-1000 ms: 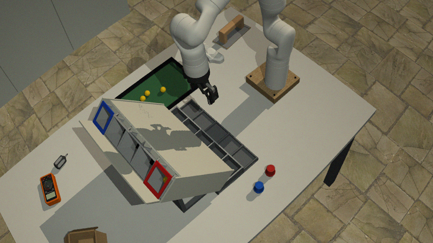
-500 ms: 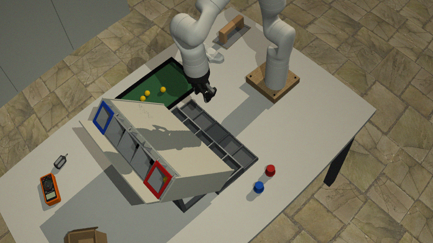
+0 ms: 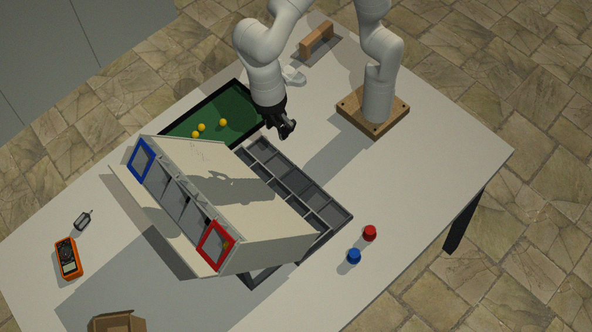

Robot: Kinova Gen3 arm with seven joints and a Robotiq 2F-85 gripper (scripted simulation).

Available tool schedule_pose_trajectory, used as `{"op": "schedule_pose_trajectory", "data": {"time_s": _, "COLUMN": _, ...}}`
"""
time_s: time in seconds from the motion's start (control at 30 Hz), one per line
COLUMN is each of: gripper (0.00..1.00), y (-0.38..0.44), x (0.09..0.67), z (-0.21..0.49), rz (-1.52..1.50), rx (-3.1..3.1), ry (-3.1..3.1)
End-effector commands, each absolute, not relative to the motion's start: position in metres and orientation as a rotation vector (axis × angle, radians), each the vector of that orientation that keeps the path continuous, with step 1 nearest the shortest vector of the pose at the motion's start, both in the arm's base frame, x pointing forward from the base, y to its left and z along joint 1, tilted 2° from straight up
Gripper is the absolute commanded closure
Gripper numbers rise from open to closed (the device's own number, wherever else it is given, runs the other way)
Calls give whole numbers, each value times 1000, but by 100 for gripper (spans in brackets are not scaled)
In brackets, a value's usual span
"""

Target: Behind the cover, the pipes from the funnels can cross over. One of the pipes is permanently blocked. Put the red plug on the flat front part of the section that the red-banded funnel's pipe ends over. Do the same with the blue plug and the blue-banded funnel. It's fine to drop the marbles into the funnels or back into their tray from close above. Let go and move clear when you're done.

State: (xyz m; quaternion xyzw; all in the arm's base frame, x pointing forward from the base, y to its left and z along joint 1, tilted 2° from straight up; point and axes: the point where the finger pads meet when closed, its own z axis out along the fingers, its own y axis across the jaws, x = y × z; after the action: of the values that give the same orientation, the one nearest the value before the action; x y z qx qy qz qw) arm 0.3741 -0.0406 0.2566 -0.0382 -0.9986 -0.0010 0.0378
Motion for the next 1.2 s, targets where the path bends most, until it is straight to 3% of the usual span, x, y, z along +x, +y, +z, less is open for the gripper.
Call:
{"op": "schedule_pose_trajectory", "data": {"time_s": 0.0, "gripper": 50, "y": -41, "x": 374, "z": 257, "rz": -3, "rx": -117, "ry": -3065}}
{"op": "schedule_pose_trajectory", "data": {"time_s": 0.57, "gripper": 50, "y": -41, "x": 374, "z": 257, "rz": -3, "rx": -117, "ry": -3065}}
{"op": "schedule_pose_trajectory", "data": {"time_s": 0.6, "gripper": 50, "y": -98, "x": 365, "z": 218, "rz": -3, "rx": -117, "ry": -3065}}
{"op": "schedule_pose_trajectory", "data": {"time_s": 0.87, "gripper": 50, "y": -164, "x": 354, "z": 174, "rz": -3, "rx": -117, "ry": -3065}}
{"op": "schedule_pose_trajectory", "data": {"time_s": 1.13, "gripper": 50, "y": -164, "x": 354, "z": 174, "rz": -3, "rx": -117, "ry": -3065}}
{"op": "schedule_pose_trajectory", "data": {"time_s": 1.17, "gripper": 50, "y": -196, "x": 348, "z": 154, "rz": 10, "rx": -111, "ry": -3074}}
